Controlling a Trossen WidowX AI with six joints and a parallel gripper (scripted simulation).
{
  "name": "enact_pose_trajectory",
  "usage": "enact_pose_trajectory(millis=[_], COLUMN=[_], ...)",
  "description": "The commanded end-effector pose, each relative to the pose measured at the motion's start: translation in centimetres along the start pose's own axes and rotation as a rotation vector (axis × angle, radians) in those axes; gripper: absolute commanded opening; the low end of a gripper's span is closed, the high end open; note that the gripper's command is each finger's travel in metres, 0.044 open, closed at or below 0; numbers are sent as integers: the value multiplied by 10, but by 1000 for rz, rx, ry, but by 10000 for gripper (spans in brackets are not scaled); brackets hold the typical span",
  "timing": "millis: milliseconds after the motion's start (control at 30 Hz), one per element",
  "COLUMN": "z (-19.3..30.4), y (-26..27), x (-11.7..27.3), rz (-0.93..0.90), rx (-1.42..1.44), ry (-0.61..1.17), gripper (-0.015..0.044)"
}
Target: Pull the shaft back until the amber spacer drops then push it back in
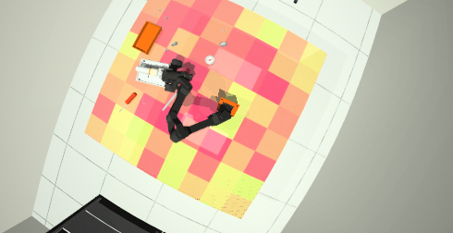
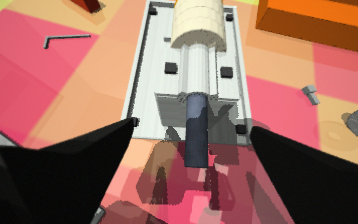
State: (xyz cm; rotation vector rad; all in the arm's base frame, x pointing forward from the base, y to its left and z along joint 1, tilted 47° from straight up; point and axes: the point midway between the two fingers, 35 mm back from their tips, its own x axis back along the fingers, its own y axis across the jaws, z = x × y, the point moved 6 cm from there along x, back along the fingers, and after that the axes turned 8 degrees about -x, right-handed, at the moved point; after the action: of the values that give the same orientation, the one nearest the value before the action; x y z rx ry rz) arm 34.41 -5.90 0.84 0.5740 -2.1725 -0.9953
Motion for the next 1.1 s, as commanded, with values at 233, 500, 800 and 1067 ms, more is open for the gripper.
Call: enact_pose_trajectory(millis=[233,500,800,1067], z=[0,1,1,3], y=[-1,0,0,0], x=[-13,-11,-11,-10], rz=[4,-1,-1,3], rx=[-3,-2,-2,-3], ry=[-2,3,3,-1], gripper=[440,256,40,0])
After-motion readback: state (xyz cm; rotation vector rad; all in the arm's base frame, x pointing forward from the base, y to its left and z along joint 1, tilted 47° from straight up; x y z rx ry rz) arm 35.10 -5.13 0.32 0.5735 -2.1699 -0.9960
